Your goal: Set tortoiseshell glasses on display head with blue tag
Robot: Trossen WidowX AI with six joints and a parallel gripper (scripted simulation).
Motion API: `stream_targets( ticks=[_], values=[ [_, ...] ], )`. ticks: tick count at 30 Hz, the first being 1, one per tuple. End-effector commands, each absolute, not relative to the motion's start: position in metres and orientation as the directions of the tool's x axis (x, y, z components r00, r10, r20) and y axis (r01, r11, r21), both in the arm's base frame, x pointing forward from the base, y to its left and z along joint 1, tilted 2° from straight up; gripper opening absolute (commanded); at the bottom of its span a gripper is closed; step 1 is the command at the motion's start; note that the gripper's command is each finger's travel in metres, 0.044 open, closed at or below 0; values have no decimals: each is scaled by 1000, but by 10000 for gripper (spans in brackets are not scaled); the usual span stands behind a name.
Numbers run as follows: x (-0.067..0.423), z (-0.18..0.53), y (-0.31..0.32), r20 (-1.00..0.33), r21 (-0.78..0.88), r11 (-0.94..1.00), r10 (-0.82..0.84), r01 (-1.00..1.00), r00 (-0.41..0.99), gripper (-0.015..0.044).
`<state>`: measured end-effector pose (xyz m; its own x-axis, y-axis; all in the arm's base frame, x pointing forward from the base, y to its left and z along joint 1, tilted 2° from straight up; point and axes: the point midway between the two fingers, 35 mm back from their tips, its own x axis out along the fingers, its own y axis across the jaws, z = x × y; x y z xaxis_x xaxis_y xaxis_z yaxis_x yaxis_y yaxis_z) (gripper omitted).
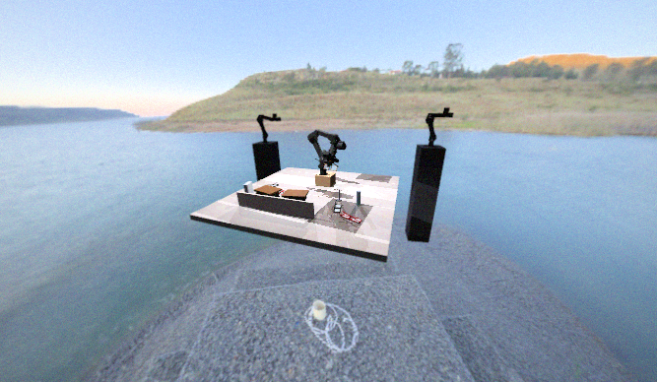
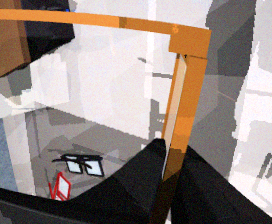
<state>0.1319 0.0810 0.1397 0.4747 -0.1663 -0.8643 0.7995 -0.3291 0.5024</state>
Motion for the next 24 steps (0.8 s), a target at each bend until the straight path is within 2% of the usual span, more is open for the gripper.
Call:
stream_targets(
  ticks=[1,7,24],
  values=[
    [126,142,79,-846,532,-286,-146,797,512,0],
    [120,144,79,-825,565,-223,-110,795,555,0],
    [122,144,81,-837,547,-244,-123,801,534,0]
  ],
)
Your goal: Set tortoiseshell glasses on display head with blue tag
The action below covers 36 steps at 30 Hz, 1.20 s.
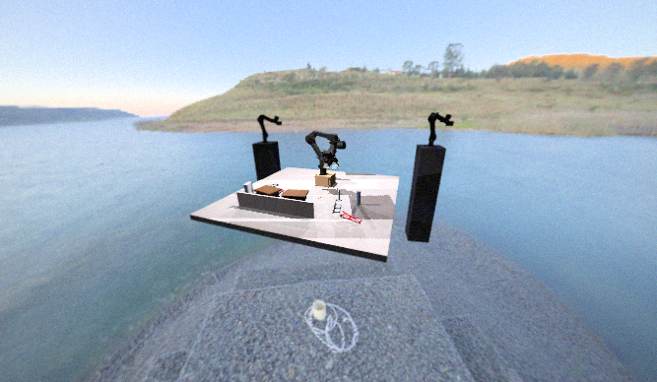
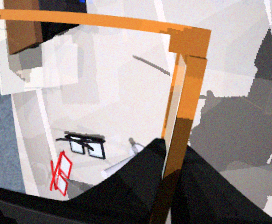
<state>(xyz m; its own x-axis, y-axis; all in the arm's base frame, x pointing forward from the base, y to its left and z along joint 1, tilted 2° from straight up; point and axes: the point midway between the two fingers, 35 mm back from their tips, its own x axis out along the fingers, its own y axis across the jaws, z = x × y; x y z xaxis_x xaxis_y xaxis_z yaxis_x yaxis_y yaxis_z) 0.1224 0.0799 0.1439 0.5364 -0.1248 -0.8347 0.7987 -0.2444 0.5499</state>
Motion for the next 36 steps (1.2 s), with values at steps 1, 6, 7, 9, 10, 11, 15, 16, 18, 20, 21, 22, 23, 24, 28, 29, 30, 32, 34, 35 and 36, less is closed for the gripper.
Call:
stream_targets(
  ticks=[1,6,7,9,10,11,15,16,18,20,21,22,23,24,28,29,30,32,34,35,36],
  values=[
    [122,144,81,-837,547,-244,-123,801,534,0],
    [123,143,80,-840,542,-239,-130,806,526,0],
    [124,143,80,-842,539,-235,-135,809,522,0],
    [127,142,80,-848,529,-226,-148,818,508,0],
    [128,142,79,-852,524,-220,-154,823,501,0],
    [130,141,79,-855,518,-215,-161,828,493,0],
    [136,140,77,-868,492,-196,-185,848,461,0],
    [137,139,77,-871,485,-192,-191,853,453,0],
    [141,138,76,-877,471,-184,-201,863,436,0],
    [144,137,75,-883,456,-176,-210,873,419,0],
    [146,137,74,-886,448,-172,-214,877,410,0],
    [148,136,74,-889,440,-168,-218,882,402,0],
    [149,136,73,-892,432,-164,-222,887,393,0],
    [151,135,72,-895,424,-161,-226,891,385,0],
    [158,133,69,-906,390,-148,-238,909,350,0],
    [160,132,68,-909,381,-145,-240,913,341,0],
    [162,131,67,-911,372,-142,-242,917,333,0],
    [166,130,65,-917,355,-136,-246,925,315,0],
    [170,129,63,-922,337,-131,-249,932,298,0],
    [172,128,62,-924,328,-128,-250,936,289,0],
    [174,127,61,-926,319,-126,-250,939,281,0]
  ],
)
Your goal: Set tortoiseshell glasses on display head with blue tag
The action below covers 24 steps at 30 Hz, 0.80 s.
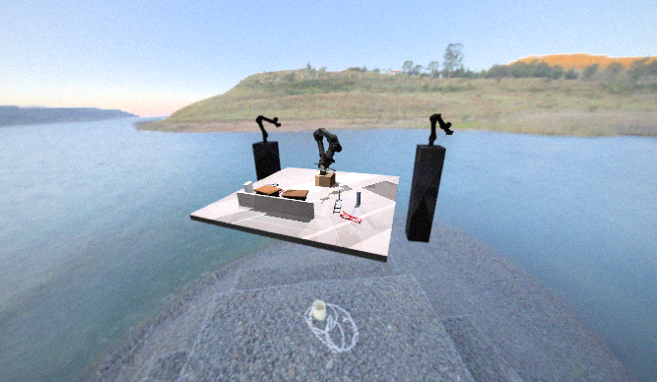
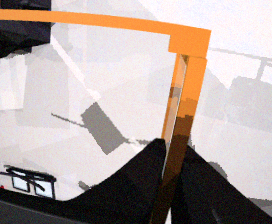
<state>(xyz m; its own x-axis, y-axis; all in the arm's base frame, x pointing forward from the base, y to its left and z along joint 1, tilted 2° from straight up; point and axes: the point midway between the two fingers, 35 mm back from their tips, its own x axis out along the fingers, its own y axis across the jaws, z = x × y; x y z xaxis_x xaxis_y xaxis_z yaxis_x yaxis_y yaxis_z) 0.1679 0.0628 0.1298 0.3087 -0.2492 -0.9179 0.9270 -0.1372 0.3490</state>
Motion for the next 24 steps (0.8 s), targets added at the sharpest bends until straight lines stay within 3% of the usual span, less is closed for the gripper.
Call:
stream_targets(
  ticks=[1,24],
  values=[
    [176,127,59,-929,310,-123,-251,943,272,0],
    [220,107,16,-973,119,-68,-207,991,103,0]
  ],
)
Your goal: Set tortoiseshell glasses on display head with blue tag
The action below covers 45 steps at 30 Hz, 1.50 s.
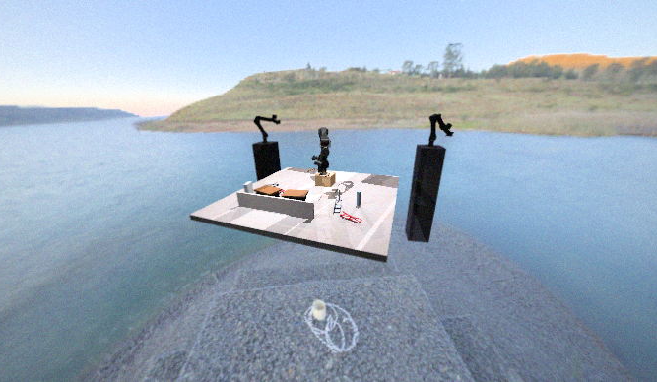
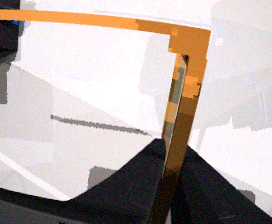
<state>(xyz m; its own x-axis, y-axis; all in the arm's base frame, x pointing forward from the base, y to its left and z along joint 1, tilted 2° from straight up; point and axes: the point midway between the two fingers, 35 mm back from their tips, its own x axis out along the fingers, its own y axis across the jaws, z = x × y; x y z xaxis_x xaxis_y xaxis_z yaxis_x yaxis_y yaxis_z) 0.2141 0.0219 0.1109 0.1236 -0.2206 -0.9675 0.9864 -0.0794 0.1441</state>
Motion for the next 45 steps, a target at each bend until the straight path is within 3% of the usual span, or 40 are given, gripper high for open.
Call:
stream_targets(
  ticks=[1,22,45],
  values=[
    [222,106,13,-974,112,-66,-203,992,97,0],
    [250,83,-53,-996,18,-3,-91,1000,18,0],
    [255,56,-122,-999,26,54,35,998,25,0]
  ],
)
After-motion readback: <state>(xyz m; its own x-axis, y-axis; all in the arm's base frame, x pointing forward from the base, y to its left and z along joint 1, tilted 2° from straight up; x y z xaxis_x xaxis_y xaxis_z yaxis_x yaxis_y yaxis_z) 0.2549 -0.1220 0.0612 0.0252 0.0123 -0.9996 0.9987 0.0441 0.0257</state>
